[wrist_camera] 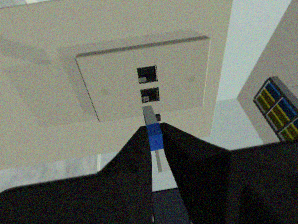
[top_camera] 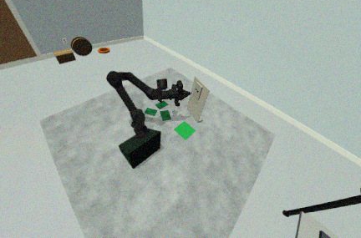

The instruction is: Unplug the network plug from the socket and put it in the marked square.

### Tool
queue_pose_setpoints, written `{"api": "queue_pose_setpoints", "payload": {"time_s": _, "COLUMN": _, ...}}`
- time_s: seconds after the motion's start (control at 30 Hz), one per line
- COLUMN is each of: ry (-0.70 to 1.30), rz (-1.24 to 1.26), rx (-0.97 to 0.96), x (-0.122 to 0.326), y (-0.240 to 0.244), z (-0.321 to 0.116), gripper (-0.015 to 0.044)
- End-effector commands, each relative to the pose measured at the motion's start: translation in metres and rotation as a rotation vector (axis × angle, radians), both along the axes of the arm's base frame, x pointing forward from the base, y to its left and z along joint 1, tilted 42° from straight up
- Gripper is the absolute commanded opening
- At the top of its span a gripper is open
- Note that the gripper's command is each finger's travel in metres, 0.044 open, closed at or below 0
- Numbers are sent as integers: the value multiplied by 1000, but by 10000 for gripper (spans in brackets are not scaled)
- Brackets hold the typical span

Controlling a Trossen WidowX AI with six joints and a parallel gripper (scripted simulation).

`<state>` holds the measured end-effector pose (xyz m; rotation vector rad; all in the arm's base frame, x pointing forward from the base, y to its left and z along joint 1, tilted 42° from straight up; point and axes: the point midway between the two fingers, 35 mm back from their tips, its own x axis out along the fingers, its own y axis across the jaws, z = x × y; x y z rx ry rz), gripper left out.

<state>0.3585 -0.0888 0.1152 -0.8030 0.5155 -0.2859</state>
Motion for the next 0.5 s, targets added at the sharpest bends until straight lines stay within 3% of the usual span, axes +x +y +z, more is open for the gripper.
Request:
{"api": "queue_pose_setpoints", "payload": {"time_s": 0.0, "ry": 1, "rz": -6, "rx": 4, "x": -3, "y": 0, "z": 0, "gripper": 0}}
{"api": "queue_pose_setpoints", "payload": {"time_s": 0.47, "ry": 1, "rz": -6, "rx": 4, "x": -8, "y": 3, "z": 2, "gripper": 0}}
